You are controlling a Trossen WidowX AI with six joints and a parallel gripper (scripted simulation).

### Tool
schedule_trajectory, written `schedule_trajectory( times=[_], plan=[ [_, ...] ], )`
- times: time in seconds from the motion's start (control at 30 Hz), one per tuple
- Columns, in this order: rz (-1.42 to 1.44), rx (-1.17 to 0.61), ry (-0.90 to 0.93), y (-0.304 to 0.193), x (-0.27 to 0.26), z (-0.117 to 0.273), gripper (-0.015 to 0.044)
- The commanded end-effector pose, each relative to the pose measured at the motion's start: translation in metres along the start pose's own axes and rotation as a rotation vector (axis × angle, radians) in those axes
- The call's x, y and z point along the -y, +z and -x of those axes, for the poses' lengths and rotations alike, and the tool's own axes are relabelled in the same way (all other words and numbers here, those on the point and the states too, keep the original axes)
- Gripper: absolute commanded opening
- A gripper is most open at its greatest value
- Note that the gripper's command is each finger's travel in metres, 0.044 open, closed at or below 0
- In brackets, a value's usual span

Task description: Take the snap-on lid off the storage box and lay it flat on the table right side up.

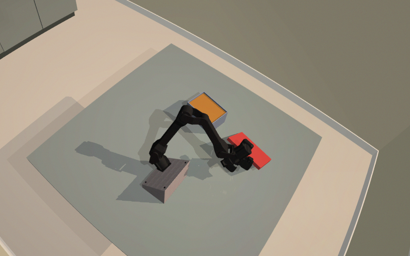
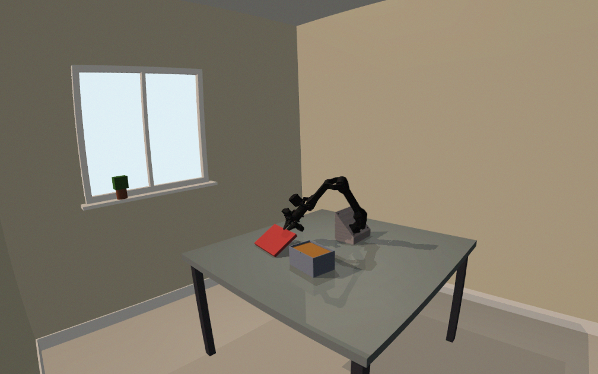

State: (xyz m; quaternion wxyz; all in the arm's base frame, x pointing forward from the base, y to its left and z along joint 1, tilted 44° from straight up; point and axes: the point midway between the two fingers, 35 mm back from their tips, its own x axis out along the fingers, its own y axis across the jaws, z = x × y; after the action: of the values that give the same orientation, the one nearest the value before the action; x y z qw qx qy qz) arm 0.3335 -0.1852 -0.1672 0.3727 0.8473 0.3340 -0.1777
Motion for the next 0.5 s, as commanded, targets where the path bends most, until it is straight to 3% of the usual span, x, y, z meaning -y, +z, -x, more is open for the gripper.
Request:
schedule_trajectory(
  times=[0.0, 0.47],
  plan=[
    [-0.016, -0.006, -0.028, -0.0039, 0.0141, -0.008, 0.0],
    [-0.016, -0.007, -0.028, -0.0042, 0.0229, -0.015, 0.0]
  ],
)
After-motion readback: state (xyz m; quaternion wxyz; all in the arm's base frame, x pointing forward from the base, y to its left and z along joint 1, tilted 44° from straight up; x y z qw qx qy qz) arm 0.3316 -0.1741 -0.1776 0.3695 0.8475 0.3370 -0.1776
